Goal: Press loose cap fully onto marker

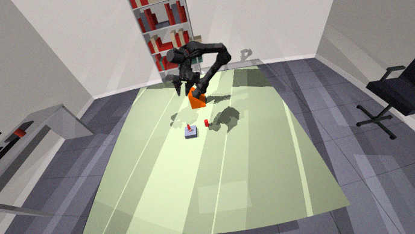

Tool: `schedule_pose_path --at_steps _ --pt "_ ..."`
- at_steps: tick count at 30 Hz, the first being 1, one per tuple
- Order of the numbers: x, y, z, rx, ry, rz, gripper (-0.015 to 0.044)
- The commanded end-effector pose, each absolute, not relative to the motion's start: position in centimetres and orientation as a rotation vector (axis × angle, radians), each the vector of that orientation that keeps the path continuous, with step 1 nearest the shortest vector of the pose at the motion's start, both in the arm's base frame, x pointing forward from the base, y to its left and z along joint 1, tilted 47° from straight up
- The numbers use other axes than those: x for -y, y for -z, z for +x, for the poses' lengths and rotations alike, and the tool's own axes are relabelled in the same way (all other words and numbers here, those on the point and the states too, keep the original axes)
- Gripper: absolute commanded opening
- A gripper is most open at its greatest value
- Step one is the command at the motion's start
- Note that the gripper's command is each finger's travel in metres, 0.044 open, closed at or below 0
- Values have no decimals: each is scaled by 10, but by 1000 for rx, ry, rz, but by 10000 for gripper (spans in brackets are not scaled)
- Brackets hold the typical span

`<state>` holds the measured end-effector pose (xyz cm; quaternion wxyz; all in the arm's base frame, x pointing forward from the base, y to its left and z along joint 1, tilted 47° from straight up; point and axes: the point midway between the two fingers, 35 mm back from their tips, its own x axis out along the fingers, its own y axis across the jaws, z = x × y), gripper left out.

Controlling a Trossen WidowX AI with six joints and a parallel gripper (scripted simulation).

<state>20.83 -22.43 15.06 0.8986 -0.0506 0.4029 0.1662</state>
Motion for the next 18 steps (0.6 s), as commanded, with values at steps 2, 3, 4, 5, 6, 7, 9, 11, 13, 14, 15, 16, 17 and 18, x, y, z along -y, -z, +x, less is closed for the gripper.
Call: schedule_pose_path --at_steps 2,3,4,5,6,7,9,11,13,14,15,16,17,18 --pt "155 -122 241 -875 -649 -74 229" --pt "140 -117 246 -884 -711 -70 229" --pt "125 -113 250 -894 -773 -66 229" --pt "110 -108 252 -905 -835 -63 229" --pt "94 -104 253 -917 -896 -60 229" --pt "79 -100 254 -929 -957 -56 229" --pt "61 -95 253 -946 -1034 -53 229" --pt "58 -94 253 -948 -1044 -52 229" --pt "58 -94 253 -948 -1044 -52 229" --pt "57 -93 253 -948 -1044 -52 229" --pt "53 -88 253 -948 -1044 -52 229" --pt "46 -81 252 -948 -1044 -52 229" --pt "39 -74 251 -947 -1044 -52 229" --pt "35 -70 250 -947 -1044 -52 229"
